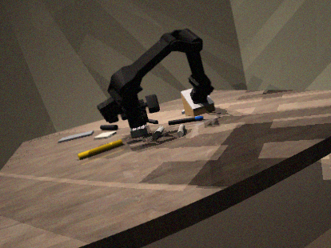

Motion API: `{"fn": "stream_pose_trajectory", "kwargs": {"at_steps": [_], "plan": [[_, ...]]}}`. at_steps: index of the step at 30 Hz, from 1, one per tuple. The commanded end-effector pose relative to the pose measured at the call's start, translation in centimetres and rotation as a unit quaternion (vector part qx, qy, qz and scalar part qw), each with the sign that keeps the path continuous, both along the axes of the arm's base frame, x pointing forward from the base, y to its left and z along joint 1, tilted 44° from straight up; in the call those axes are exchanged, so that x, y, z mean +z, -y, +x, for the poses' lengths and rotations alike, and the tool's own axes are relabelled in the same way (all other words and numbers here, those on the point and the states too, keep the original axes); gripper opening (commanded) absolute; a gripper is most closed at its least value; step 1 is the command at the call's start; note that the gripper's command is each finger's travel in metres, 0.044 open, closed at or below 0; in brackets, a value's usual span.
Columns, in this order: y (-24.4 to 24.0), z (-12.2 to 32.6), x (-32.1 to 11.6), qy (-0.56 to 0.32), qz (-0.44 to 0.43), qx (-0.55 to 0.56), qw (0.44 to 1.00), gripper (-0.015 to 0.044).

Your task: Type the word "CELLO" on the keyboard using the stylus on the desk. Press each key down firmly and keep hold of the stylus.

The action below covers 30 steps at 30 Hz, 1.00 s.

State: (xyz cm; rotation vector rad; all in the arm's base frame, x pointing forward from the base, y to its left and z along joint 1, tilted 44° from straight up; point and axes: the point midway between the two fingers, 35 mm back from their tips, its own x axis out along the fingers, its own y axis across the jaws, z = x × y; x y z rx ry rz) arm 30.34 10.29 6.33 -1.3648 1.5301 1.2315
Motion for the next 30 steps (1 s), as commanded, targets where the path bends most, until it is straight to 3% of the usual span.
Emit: {"fn": "stream_pose_trajectory", "kwargs": {"at_steps": [1, 25, 28, 30], "plan": [[-0.1, 0.0, -0.1, 0.000, 0.003, -0.002, 1.000, 0.0081], [2.4, 0.6, 2.5, 0.002, 0.004, -0.006, 1.000, 0.0085], [2.4, 0.6, 2.5, 0.002, 0.004, -0.006, 1.000, 0.0065], [2.7, 0.7, 2.2, 0.002, 0.004, -0.006, 1.000, 0.0012]]}}
